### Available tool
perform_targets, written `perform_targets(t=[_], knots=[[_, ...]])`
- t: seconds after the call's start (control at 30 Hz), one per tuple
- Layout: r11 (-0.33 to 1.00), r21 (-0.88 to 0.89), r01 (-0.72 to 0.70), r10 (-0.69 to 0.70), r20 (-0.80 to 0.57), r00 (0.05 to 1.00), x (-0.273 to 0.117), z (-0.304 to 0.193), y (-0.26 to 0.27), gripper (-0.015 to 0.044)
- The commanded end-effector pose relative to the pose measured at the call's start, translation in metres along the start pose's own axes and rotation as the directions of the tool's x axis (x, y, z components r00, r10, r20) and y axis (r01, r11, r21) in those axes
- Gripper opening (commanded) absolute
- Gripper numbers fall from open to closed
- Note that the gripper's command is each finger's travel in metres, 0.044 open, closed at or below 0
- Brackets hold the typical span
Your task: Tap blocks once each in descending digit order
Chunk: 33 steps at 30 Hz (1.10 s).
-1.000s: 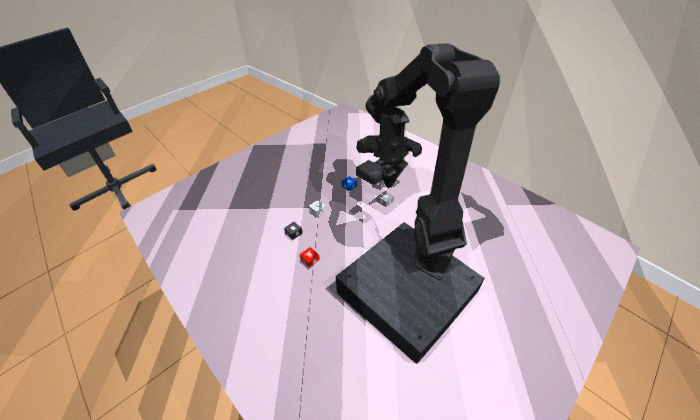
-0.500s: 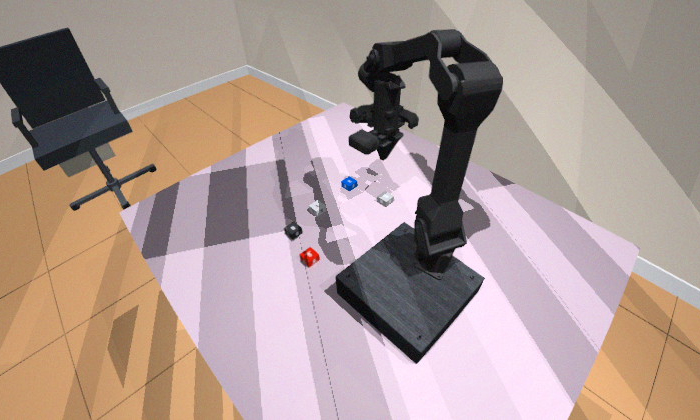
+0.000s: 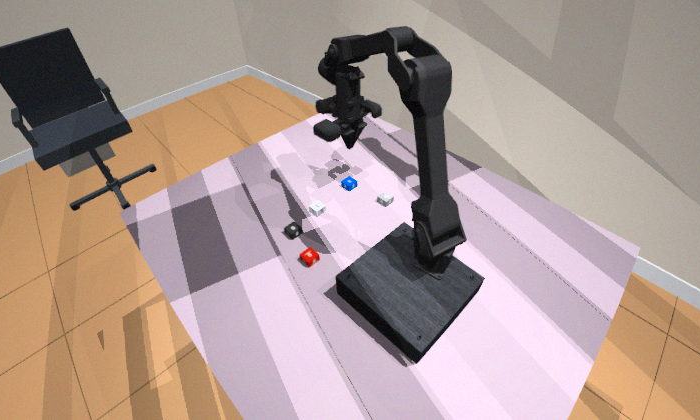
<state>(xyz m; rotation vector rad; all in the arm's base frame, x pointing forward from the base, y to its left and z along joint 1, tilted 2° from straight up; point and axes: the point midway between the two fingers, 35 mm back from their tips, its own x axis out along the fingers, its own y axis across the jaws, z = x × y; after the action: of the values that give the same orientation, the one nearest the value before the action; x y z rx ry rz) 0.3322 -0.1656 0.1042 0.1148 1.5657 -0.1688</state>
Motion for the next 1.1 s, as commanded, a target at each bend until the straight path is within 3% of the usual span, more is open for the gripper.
perform_targets(t=[0.0, 0.13, 1.07], knots=[[1.0, 0.005, -0.003, 0.003, -0.004, 1.0, 0.024, 0.006, 0.001, 0.002], [1.0, 0.005, -0.003, 0.003, -0.004, 1.0, 0.079, 0.004, 0.001, 0.002], [1.0, 0.005, -0.003, 0.003, -0.005, 1.0, 0.111, 0.003, 0.002, 0.002]])
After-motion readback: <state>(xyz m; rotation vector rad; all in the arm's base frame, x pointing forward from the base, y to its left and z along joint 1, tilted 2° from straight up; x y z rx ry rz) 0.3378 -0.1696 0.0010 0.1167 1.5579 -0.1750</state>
